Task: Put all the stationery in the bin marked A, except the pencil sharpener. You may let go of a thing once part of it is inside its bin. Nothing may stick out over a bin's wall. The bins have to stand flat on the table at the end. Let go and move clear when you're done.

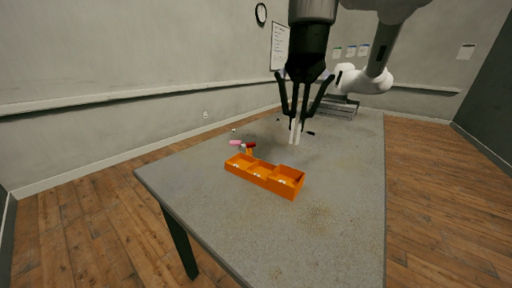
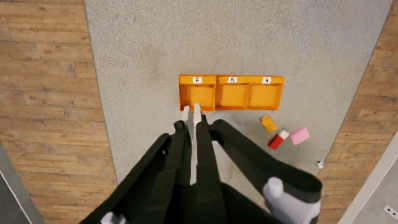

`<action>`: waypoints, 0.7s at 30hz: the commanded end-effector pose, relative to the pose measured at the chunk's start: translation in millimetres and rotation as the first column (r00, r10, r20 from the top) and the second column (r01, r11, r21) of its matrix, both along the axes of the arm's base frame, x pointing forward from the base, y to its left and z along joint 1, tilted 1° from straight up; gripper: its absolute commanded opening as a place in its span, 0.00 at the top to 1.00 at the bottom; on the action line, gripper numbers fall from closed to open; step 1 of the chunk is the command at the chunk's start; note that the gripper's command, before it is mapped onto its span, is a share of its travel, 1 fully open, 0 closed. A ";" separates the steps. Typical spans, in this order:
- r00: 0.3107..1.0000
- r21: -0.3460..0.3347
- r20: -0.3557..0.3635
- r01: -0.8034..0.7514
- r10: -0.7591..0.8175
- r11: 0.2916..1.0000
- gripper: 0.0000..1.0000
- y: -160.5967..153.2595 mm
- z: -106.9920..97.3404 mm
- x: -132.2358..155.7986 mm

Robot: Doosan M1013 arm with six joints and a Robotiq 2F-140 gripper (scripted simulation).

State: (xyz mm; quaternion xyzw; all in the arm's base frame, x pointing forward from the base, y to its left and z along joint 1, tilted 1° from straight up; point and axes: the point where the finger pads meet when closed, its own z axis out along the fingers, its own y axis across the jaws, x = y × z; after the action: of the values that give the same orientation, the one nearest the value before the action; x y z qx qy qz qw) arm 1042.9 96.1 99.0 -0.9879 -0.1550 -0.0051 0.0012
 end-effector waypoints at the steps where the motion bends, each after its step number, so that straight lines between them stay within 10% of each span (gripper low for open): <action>1: 1.000 0.000 -0.001 0.000 0.000 1.000 0.85 -0.1 32.9 -0.2; 10: 1.000 0.000 -0.001 0.000 0.000 1.000 0.85 -0.1 35.3 -0.2; 11: 0.999 0.001 -0.001 0.050 -0.050 0.999 0.60 -7.5 32.6 -2.9; 21: 0.914 0.003 -0.005 0.405 -0.405 0.914 0.60 -66.8 11.1 -24.6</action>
State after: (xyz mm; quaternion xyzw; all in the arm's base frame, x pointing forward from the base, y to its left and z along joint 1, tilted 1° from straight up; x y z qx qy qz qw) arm 1023.2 43.5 114.5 -0.9999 -0.0133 0.0004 0.0033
